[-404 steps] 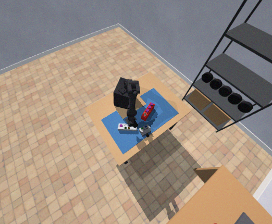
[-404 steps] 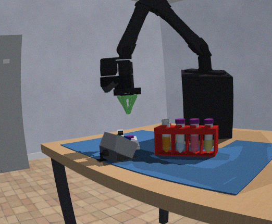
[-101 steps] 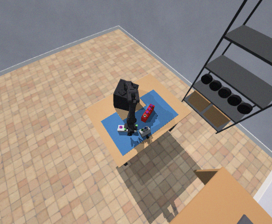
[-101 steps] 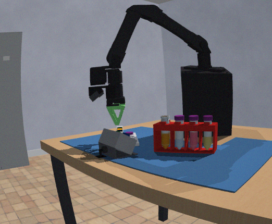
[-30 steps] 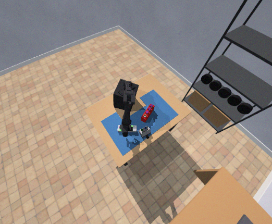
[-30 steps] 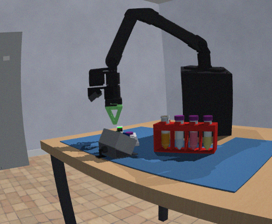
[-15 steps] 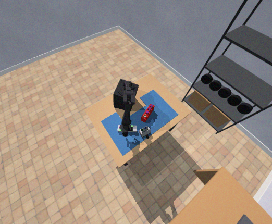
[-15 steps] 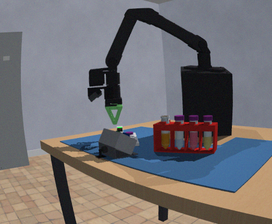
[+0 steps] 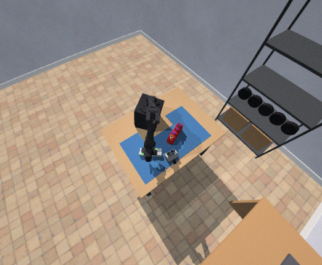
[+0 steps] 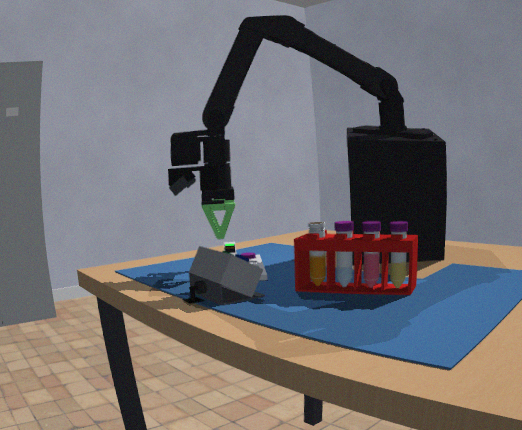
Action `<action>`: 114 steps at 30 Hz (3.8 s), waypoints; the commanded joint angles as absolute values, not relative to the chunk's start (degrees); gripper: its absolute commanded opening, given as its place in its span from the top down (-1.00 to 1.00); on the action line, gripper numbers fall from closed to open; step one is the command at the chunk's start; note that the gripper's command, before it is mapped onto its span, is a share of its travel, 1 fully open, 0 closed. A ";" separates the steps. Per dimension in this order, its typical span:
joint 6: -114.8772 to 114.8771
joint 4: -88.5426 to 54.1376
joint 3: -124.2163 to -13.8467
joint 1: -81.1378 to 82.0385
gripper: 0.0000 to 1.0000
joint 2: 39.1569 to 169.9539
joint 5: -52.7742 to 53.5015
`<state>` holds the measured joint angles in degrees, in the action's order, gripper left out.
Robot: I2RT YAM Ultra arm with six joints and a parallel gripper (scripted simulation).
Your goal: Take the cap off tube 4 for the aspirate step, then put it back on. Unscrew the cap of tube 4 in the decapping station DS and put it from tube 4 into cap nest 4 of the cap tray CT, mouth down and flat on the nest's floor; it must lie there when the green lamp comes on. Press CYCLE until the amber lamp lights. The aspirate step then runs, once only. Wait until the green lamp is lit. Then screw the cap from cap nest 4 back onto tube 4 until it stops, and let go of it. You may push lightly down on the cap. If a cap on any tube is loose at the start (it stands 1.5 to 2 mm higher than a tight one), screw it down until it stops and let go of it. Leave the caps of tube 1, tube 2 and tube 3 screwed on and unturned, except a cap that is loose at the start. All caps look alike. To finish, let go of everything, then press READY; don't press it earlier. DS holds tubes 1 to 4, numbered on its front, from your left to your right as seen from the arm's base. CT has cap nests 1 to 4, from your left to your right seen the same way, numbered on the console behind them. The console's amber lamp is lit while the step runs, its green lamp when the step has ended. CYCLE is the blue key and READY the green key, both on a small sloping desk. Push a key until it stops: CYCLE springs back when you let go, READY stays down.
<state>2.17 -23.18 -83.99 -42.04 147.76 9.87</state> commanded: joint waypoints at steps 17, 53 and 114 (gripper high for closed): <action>2.13 -23.28 -84.24 -42.15 -1.00 147.33 9.90; -12.39 -26.03 -67.60 -56.44 0.06 130.57 10.32; -8.54 -7.72 -74.85 -52.66 0.06 155.47 10.27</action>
